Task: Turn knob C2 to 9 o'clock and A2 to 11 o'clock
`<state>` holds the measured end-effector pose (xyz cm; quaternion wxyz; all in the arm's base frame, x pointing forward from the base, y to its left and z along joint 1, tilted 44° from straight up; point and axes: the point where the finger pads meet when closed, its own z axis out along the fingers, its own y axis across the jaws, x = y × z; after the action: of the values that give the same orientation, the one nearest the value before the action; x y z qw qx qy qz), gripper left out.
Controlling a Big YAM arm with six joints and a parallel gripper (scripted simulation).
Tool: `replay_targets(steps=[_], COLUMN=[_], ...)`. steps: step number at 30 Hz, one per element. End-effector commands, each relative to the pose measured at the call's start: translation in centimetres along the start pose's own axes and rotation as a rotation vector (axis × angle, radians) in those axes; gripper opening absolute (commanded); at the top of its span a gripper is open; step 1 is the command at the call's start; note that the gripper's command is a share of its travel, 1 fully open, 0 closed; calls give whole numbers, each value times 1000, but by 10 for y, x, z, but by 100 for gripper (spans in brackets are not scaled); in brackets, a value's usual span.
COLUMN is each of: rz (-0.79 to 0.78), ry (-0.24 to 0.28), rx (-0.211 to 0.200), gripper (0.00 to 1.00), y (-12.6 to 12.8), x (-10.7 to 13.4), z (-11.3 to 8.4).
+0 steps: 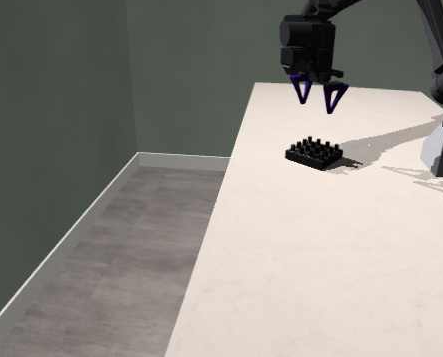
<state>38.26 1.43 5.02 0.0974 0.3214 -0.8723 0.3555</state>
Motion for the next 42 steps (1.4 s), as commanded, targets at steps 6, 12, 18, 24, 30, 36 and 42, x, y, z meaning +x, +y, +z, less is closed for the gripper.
replay_targets(steps=[6, 12, 18, 24, 30, 36, 42], rz=[38, 61, 47, 43, 42, 42, 42], ry=[-28, -16, 0, 1, 1, 1, 1], rx=[9, -1, -2, -2, -2, -2, -2], gripper=[100, 100, 100, 100, 100, 100, 100], y=[-7, -15, -8, -9, -9, -9, -9], x=[-11, -7, -1, -3, -3, -3, -3], z=[-70, -80, -76, -76, -76, -76, -76])
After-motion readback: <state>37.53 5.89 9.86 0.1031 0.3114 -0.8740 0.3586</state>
